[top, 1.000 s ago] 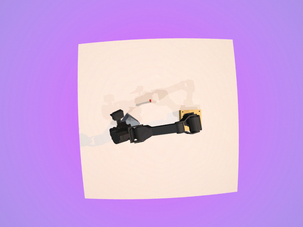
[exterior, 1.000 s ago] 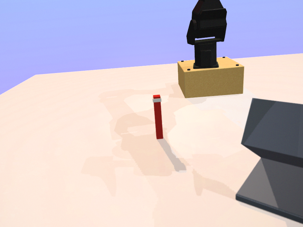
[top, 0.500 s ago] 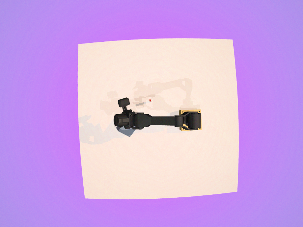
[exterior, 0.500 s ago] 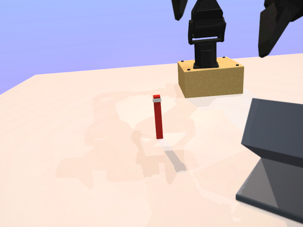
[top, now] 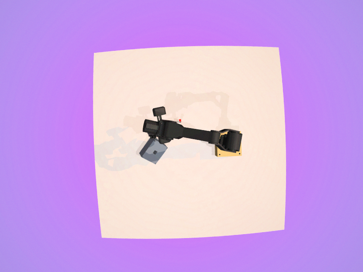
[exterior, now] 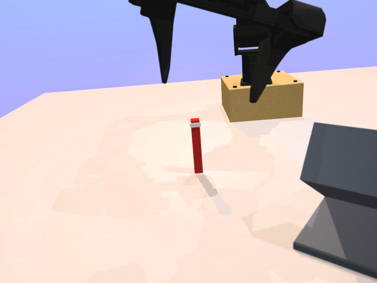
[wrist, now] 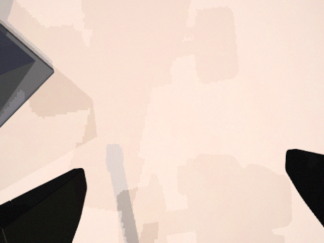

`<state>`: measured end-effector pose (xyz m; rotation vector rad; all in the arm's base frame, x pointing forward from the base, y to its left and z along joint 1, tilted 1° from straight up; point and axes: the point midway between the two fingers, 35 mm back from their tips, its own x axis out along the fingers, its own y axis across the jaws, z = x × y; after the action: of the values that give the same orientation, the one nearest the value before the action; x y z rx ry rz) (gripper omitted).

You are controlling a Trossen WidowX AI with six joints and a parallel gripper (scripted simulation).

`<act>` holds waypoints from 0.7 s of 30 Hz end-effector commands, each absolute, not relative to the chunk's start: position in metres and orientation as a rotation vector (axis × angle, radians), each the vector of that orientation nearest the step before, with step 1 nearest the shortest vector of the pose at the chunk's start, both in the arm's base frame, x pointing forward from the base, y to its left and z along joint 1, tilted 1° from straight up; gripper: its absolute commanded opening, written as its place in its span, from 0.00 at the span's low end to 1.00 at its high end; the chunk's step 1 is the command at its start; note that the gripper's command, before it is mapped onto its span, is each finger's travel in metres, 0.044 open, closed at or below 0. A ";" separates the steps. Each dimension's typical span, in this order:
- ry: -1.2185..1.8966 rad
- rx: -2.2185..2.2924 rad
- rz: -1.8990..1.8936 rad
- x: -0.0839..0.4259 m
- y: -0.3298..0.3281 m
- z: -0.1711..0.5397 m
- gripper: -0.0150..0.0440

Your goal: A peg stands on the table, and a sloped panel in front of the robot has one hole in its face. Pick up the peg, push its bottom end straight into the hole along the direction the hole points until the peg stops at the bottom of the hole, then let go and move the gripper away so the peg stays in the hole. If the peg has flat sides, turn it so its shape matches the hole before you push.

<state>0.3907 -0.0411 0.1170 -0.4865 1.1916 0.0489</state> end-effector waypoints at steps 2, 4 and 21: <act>1.277 -0.445 0.075 0.370 -0.055 0.103 1.00; 1.310 -0.422 0.084 0.362 -0.061 0.099 1.00; 1.533 -0.197 0.157 0.292 -0.087 0.075 1.00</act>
<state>0.3009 -0.0882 0.0781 -0.2216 1.5085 0.1381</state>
